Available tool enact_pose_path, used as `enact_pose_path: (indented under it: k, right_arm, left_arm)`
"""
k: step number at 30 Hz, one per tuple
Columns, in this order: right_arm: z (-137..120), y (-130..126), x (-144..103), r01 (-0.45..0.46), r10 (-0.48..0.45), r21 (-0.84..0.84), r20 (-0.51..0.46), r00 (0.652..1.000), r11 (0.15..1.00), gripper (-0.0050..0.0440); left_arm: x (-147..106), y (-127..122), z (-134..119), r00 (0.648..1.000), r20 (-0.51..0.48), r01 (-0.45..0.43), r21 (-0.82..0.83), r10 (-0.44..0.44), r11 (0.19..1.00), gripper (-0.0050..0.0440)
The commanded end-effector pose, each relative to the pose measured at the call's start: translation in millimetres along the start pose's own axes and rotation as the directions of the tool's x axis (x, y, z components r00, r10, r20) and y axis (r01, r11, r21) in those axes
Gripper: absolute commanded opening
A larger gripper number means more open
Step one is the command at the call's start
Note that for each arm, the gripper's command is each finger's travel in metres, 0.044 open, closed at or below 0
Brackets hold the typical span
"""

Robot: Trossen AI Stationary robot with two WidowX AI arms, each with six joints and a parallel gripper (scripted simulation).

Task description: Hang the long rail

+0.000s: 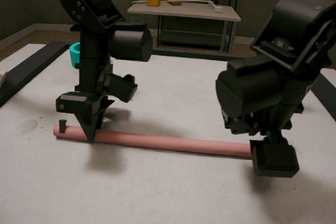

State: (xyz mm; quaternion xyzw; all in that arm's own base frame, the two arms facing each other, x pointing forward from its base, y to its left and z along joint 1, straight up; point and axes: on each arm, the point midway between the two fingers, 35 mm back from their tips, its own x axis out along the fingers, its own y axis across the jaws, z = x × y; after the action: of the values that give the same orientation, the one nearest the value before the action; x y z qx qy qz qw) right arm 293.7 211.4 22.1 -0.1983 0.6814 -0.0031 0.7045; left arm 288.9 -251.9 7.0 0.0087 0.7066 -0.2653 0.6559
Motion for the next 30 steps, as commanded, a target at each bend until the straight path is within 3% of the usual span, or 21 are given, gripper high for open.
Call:
enact_pose_path:
  k: [1,14,30]
  right_arm:
    - [2.3,-1.5,1.9,-0.003,0.003,0.003,0.012,1.000,1.000,0.0225]
    - [3.0,-1.9,16.7,-0.005,0.005,0.004,0.017,1.000,1.000,0.0225]
    - [4.7,-0.2,11.5,-0.014,0.014,0.009,0.031,0.999,1.000,0.0126]
  left_arm:
    - [-6.4,-4.1,5.7,1.000,0.025,0.008,0.017,-0.009,1.000,-0.0050]
    - [-6.4,-4.1,5.7,1.000,0.025,0.008,0.017,-0.009,1.000,-0.0050]
    - [-6.4,-4.1,5.7,1.000,0.025,0.008,0.017,-0.009,1.000,-0.0050]
